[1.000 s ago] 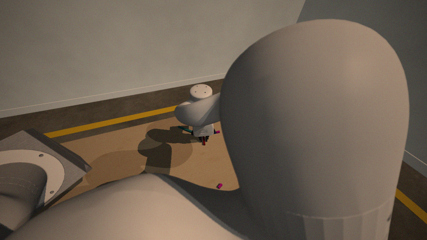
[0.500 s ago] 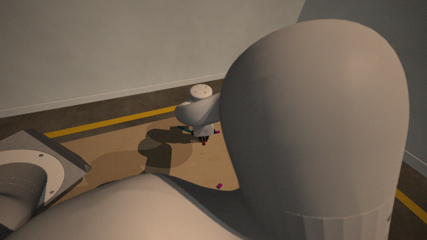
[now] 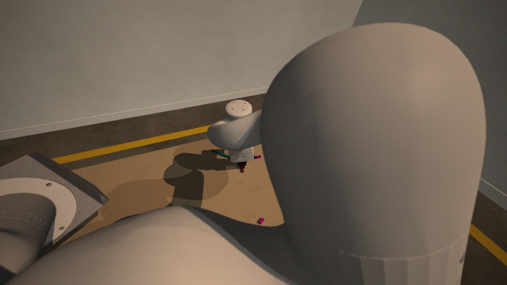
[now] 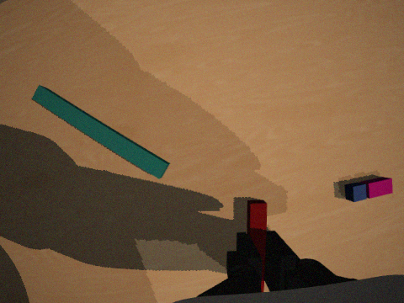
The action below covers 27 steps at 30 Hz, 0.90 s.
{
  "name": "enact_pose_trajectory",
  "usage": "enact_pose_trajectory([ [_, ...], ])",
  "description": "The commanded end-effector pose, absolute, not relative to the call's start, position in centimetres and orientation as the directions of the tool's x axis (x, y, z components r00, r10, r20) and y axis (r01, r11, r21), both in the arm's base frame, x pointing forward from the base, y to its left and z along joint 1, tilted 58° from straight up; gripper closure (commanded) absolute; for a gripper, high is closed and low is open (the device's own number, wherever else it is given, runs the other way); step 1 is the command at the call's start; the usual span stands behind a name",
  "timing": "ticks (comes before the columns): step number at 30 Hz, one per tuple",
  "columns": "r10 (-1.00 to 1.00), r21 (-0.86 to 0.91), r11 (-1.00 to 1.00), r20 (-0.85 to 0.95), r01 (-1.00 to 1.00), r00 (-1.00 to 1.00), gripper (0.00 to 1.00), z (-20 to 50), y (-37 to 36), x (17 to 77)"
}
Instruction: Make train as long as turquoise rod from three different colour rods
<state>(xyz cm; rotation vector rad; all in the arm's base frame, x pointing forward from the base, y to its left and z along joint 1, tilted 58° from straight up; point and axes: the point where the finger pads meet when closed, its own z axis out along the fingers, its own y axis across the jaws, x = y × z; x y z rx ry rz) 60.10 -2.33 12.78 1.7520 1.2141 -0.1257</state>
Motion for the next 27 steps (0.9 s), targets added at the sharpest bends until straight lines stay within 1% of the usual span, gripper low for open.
enact_pose_trajectory([
  [1,0.667,0.642,-0.038,-0.554,0.765,0.498,0.96,12.81,-2.28,60.12],
  [27,0.667,0.642,-0.038,-0.554,0.765,0.498,0.96,13.01,-2.00,59.97],
])
